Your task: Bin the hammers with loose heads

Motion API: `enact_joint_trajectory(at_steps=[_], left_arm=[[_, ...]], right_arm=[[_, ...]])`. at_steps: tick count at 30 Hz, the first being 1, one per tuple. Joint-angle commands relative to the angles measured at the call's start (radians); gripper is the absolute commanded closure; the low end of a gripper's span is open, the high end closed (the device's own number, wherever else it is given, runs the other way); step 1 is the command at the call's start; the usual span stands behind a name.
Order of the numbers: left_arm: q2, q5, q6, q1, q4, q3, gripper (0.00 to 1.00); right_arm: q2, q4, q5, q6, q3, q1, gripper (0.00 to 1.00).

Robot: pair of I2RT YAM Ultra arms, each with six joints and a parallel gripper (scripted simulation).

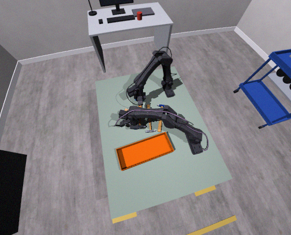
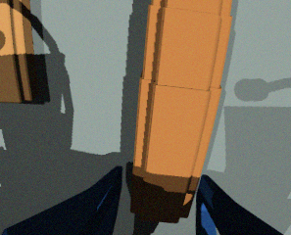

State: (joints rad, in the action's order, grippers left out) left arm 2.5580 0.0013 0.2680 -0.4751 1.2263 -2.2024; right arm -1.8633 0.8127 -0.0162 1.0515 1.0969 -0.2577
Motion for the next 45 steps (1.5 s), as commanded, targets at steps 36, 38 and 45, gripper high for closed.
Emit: enact_joint_trajectory(at_steps=[36,38,45], left_arm=[[-0.014,-0.001,-0.002,0.002,-0.008,-0.001,0.79],[-0.014,-0.001,-0.002,0.002,-0.008,-0.001,0.82],[-0.027,-0.001,-0.001,0.0,-0.024,0.018,0.84]], right_arm=[[0.014,-0.009,0.016,0.006,0.0,0.004,0.75],[0.014,-0.009,0.016,0.006,0.0,0.004,0.75],[0.014,-0.009,0.016,0.006,0.0,0.004,0.75]])
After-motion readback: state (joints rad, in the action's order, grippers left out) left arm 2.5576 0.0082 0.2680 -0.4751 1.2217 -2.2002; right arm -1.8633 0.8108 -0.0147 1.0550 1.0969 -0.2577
